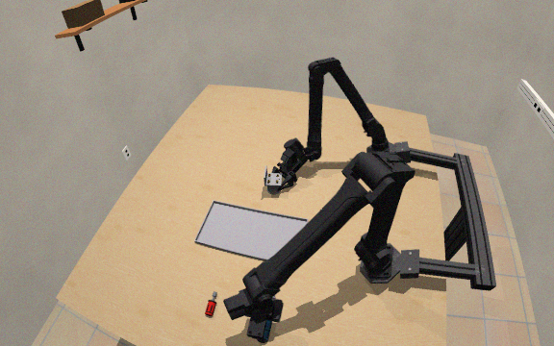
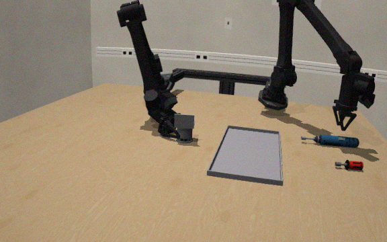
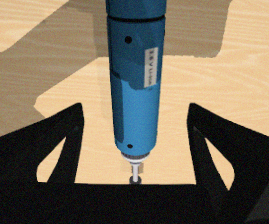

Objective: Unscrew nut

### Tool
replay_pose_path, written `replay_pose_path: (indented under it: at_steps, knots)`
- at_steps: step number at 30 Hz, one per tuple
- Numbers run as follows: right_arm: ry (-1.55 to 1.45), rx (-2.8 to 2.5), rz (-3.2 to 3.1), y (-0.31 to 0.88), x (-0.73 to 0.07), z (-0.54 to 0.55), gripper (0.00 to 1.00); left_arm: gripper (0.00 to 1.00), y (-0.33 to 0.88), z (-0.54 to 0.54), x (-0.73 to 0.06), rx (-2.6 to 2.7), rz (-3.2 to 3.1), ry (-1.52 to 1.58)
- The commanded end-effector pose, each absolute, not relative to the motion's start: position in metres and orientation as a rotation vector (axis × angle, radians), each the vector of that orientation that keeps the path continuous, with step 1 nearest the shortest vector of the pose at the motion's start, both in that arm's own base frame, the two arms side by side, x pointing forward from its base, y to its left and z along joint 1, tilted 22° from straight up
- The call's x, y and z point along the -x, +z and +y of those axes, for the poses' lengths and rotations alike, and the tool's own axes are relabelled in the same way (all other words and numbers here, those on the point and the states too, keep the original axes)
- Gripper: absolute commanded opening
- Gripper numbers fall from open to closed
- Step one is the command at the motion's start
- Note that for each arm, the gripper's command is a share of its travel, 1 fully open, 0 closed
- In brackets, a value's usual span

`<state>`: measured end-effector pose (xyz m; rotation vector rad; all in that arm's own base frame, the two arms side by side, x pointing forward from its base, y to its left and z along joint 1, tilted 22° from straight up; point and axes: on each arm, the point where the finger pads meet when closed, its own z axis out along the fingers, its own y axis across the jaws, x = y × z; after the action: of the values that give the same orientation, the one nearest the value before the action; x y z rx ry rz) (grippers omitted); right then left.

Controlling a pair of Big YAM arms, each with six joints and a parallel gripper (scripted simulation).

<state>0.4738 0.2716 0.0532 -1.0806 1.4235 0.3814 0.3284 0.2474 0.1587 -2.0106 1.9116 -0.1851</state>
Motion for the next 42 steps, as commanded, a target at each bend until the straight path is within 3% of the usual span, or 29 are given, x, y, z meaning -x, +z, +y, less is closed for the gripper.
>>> replay_pose_path:
  at_steps: [1,42]
  knots:
    - [0.377,1.076,1.409,0.0591,-0.4772,0.2739,0.63,0.65,0.1715,0.2515,-0.3356,1.981,1.901,-0.191]
    - [0.377,1.076,1.409,0.0591,-0.4772,0.2739,0.59,0.65,0.1715,0.2515,-0.3356,1.981,1.901,-0.191]
